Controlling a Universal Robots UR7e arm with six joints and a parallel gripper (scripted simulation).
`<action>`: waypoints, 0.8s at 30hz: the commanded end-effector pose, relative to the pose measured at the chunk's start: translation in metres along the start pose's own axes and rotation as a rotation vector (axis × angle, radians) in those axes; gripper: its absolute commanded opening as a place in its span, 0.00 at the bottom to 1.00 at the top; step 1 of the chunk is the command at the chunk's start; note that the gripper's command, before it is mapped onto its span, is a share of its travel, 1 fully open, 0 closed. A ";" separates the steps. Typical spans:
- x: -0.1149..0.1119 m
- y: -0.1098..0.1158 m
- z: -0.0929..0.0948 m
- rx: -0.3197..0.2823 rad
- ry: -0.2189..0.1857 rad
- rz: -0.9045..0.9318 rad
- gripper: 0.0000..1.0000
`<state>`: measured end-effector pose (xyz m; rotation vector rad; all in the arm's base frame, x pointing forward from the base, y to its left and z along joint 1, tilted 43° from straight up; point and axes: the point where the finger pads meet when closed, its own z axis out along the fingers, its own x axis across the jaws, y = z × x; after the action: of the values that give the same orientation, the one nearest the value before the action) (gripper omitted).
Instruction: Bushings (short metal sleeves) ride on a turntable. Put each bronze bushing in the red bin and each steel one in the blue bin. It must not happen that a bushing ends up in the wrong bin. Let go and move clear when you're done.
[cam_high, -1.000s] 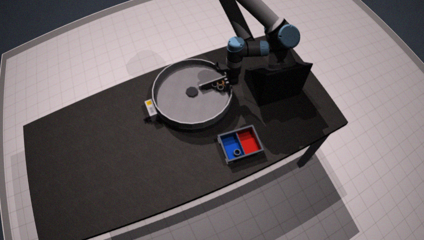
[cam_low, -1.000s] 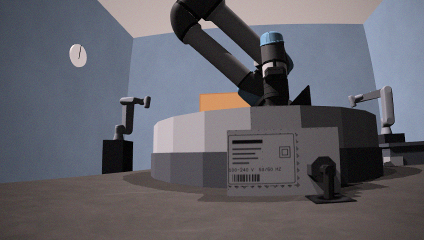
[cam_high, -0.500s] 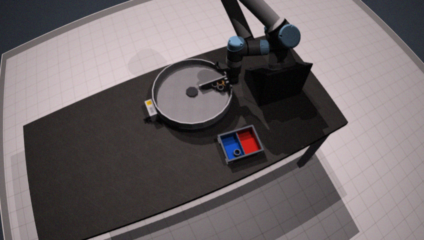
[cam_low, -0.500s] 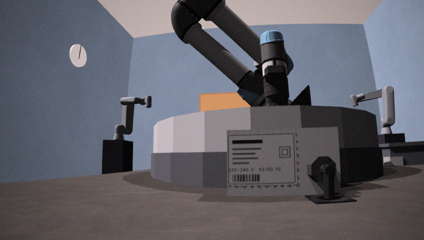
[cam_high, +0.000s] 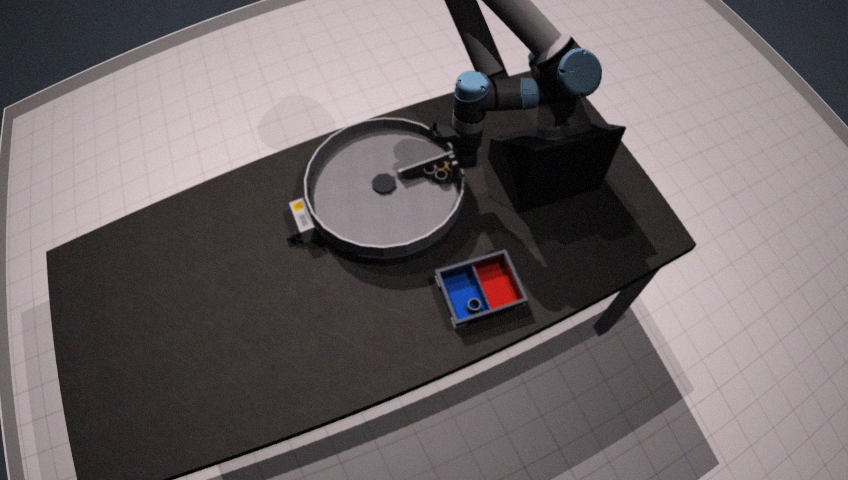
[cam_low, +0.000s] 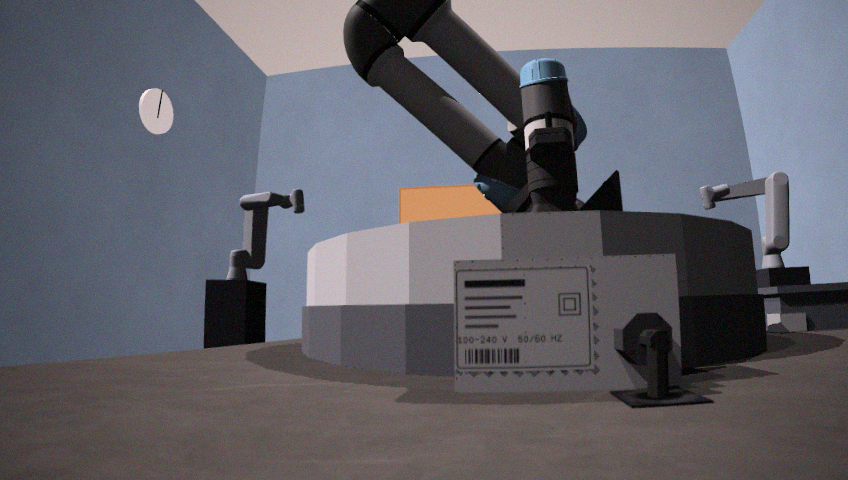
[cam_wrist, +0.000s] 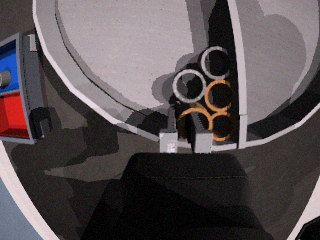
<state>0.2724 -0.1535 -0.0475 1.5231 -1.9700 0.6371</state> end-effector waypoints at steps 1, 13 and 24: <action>0.000 0.000 -0.002 0.000 0.000 0.000 0.00; 0.000 0.000 -0.004 0.000 0.000 0.000 0.00; 0.000 0.000 -0.007 0.001 0.000 0.000 0.00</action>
<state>0.2733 -0.1493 -0.0429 1.5230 -1.9700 0.6371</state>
